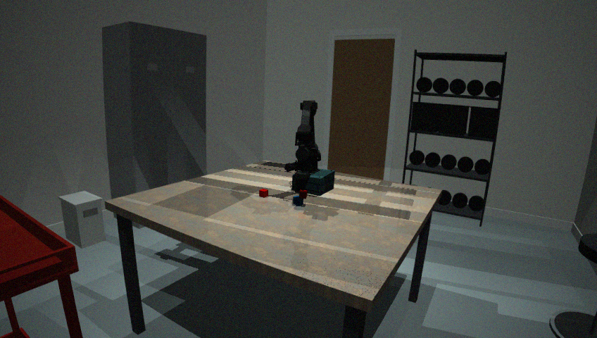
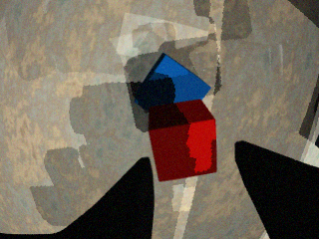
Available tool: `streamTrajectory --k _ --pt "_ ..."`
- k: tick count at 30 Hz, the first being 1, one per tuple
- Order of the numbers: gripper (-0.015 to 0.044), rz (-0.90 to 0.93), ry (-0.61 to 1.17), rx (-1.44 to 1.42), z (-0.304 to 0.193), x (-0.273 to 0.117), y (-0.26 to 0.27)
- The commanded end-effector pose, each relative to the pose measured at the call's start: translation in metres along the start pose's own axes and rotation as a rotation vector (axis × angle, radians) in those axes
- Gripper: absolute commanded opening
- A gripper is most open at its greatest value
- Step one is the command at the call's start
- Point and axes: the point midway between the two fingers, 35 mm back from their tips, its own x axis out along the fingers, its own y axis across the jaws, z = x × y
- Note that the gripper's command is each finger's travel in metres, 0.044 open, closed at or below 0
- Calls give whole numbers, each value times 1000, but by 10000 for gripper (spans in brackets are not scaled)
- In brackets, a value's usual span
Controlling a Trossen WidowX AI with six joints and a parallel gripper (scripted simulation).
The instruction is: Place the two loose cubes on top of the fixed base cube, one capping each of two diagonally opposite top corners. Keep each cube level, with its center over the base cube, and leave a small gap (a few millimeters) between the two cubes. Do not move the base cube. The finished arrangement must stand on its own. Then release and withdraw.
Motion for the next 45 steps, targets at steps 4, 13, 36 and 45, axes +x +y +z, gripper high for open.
streamTrajectory --k 4,13,36,45 --pt "205 10 0 6 0 -9 3" --pt "265 3 -1 -278 23 -10 1" --pt "265 1 -7 -1266 105 -26 -11" --pt "265 -3 -10 -1653 135 -33 -23"
